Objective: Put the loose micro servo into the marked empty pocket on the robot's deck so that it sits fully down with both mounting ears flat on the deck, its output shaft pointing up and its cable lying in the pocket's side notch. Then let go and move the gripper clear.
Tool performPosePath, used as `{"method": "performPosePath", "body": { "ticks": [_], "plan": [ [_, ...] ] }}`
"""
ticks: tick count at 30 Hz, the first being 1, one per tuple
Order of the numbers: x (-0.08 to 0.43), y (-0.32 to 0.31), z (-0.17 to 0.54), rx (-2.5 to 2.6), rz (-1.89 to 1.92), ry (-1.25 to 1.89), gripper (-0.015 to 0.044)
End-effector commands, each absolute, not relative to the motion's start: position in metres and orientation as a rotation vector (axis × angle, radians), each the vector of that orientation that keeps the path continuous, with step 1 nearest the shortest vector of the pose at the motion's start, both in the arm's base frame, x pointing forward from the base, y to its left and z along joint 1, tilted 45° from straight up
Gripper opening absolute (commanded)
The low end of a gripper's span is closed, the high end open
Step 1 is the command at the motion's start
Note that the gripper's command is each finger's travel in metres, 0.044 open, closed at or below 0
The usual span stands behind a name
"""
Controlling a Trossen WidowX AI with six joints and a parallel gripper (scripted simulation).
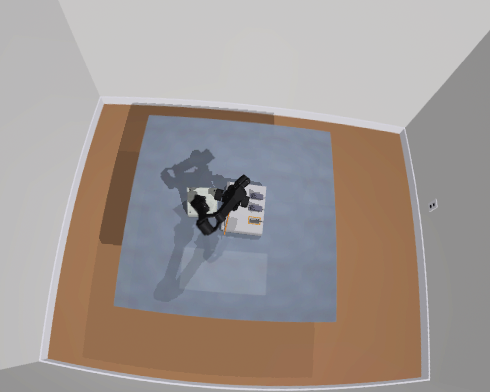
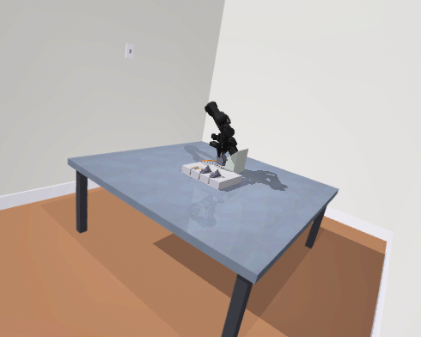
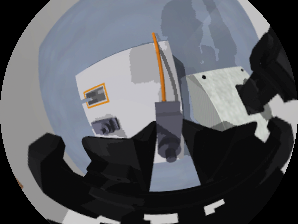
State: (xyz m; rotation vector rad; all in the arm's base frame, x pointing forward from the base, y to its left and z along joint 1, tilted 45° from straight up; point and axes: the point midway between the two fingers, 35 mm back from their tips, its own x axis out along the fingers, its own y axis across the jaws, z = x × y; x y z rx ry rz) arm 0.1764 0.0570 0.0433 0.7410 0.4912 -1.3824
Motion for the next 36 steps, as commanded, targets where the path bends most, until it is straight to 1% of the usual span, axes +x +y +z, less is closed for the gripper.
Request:
{"method": "performPosePath", "body": {
  "ticks": [1, 6, 17, 24, 36],
  "plan": [
    [0.176, 0.057, 0.046, 0.755, -1.384, 0.492, 0.0000],
    [0.183, 0.059, 0.046, 0.756, -1.384, 0.492, 0.0000],
    [0.226, 0.069, 0.044, 0.758, -1.383, 0.490, 0.0000],
    [0.227, 0.064, 0.050, 0.758, -1.383, 0.490, 0.0000],
    [0.229, 0.024, 0.089, 0.755, -1.383, 0.488, 0.0000]
  ]
}}
